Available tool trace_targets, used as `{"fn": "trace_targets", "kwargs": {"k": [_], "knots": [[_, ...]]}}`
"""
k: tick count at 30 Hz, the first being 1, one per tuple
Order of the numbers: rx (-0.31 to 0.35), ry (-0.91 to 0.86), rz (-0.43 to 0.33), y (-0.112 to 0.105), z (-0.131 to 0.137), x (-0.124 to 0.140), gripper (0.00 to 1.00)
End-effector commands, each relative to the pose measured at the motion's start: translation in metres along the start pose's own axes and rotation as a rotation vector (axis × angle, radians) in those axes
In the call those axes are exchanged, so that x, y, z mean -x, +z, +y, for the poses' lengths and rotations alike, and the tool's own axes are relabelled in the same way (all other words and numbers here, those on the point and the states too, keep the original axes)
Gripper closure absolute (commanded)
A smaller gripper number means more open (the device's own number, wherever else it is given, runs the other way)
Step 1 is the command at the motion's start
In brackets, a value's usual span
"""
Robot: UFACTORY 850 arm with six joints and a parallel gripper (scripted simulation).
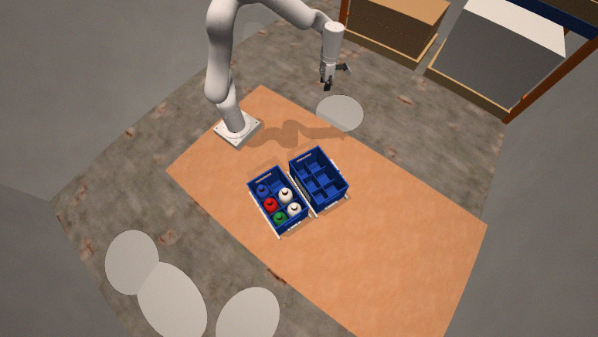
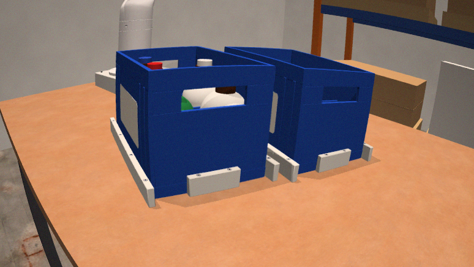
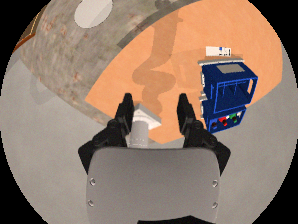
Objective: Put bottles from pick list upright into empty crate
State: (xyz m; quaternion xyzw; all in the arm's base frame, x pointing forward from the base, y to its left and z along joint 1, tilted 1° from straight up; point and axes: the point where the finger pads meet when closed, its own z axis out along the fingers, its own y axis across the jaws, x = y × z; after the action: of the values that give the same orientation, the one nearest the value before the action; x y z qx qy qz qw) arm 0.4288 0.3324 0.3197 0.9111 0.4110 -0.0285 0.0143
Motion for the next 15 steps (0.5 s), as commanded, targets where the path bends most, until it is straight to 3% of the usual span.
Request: {"fn": "trace_targets", "kwargs": {"k": [1, 9, 15], "knots": [[0.005, 0.138, 0.018, 0.000, -0.008, 0.008, 0.35], [-0.011, 0.386, 0.042, 0.003, -0.017, 0.018, 0.35], [-0.011, 0.395, 0.043, 0.003, -0.017, 0.018, 0.35]]}}
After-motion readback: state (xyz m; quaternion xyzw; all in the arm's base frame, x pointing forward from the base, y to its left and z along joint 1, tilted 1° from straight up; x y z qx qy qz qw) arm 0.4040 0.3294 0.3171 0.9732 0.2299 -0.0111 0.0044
